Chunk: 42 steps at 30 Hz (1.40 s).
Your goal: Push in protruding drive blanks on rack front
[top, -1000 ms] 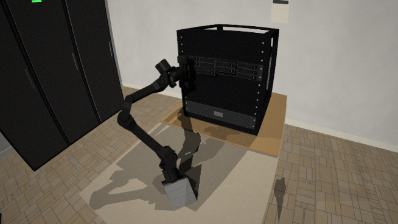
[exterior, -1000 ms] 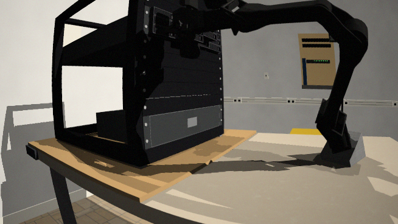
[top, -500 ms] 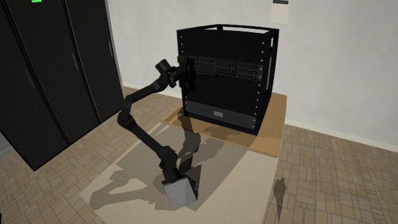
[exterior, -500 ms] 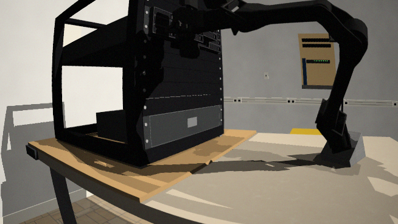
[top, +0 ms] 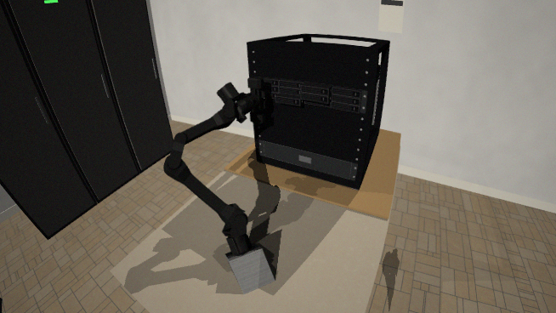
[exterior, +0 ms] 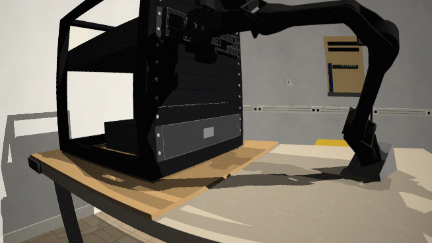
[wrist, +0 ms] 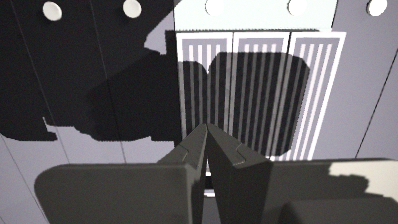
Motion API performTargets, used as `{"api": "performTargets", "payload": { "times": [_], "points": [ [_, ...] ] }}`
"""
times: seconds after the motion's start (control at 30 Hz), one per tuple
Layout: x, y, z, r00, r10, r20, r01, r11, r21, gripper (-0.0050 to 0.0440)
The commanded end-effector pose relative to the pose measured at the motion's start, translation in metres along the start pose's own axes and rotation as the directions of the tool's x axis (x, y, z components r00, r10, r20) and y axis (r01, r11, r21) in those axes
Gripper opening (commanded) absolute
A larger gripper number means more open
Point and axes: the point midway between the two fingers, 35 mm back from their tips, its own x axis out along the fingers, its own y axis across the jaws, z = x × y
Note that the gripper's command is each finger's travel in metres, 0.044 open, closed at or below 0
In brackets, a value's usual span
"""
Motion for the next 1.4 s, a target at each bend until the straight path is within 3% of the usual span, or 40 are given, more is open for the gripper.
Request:
{"api": "performTargets", "payload": {
  "times": [0.0, 0.27, 0.5, 0.73, 1.37],
  "points": [
    [0.001, -0.008, 0.007, 1.0, -0.02, 0.016, 0.02, 1.0, -0.01, -0.005],
    [-0.003, -0.008, 0.007, 1.0, -0.02, 0.016, 0.02, 1.0, -0.01, -0.005],
    [-0.038, -0.007, 0.007, 1.0, -0.02, 0.016, 0.02, 1.0, -0.01, -0.005],
    [-0.057, -0.006, 0.006, 1.0, -0.02, 0.016, 0.02, 1.0, -0.01, -0.005],
    [-0.059, -0.01, -0.003, 1.0, -0.02, 0.016, 0.02, 1.0, -0.01, -0.005]
  ]
}}
